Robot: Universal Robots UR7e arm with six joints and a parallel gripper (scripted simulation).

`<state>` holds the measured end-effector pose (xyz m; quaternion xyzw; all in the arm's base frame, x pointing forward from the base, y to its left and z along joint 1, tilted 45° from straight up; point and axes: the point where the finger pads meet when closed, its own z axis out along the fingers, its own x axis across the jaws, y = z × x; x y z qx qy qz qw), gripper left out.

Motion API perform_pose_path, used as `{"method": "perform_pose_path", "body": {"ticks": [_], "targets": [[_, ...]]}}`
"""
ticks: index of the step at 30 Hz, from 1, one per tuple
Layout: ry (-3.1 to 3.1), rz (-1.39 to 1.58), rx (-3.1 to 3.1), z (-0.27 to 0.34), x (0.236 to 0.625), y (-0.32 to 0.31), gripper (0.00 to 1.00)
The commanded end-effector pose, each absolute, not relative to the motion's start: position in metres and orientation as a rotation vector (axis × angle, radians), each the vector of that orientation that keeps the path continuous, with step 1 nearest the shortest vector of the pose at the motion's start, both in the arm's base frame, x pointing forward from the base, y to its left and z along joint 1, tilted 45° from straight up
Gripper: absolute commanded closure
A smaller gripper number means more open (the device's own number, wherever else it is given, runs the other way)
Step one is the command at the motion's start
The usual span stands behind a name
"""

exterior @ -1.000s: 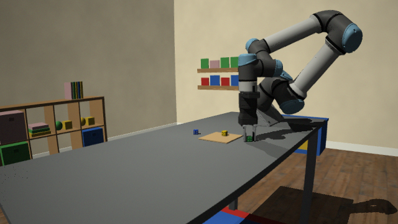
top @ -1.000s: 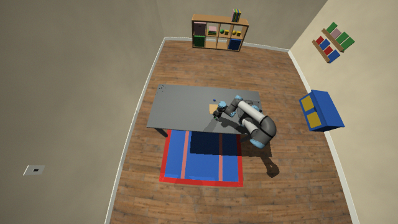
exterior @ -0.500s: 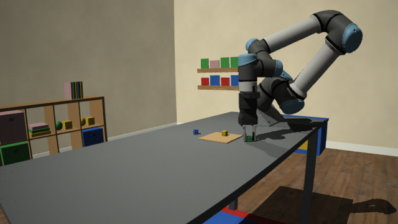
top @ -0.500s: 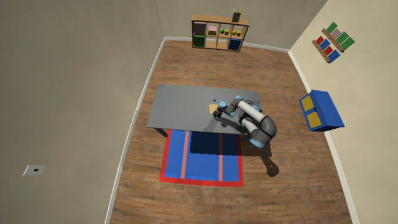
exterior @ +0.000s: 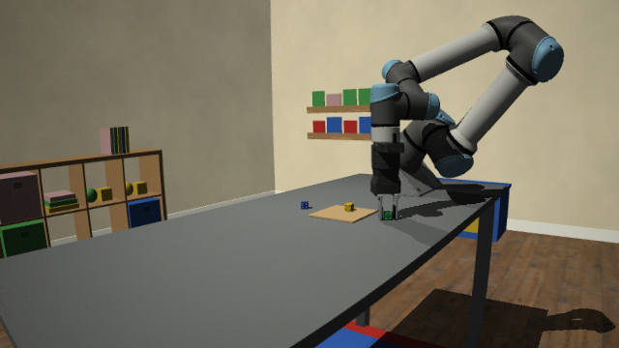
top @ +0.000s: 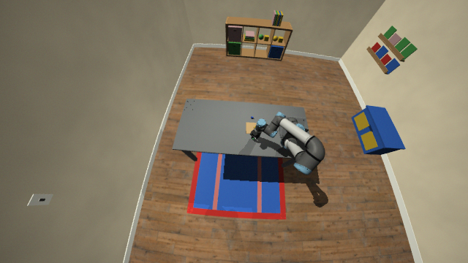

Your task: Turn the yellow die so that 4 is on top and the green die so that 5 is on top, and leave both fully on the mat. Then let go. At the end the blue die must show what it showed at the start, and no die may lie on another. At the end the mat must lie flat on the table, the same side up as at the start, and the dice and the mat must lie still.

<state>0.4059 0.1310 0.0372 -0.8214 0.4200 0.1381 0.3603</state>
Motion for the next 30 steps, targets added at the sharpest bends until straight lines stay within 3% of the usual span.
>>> {"method": "perform_pose_path", "body": {"ticks": [1, 4, 5, 30], "targets": [[1.083, 0.355, -2.117, 0.0374, 0.4062, 0.1307, 0.30], [1.083, 0.355, -2.117, 0.0374, 0.4062, 0.1307, 0.30], [1.083, 0.355, -2.117, 0.0374, 0.4062, 0.1307, 0.60], [1.083, 0.355, -2.117, 0.0374, 0.4062, 0.1307, 0.60]]}}
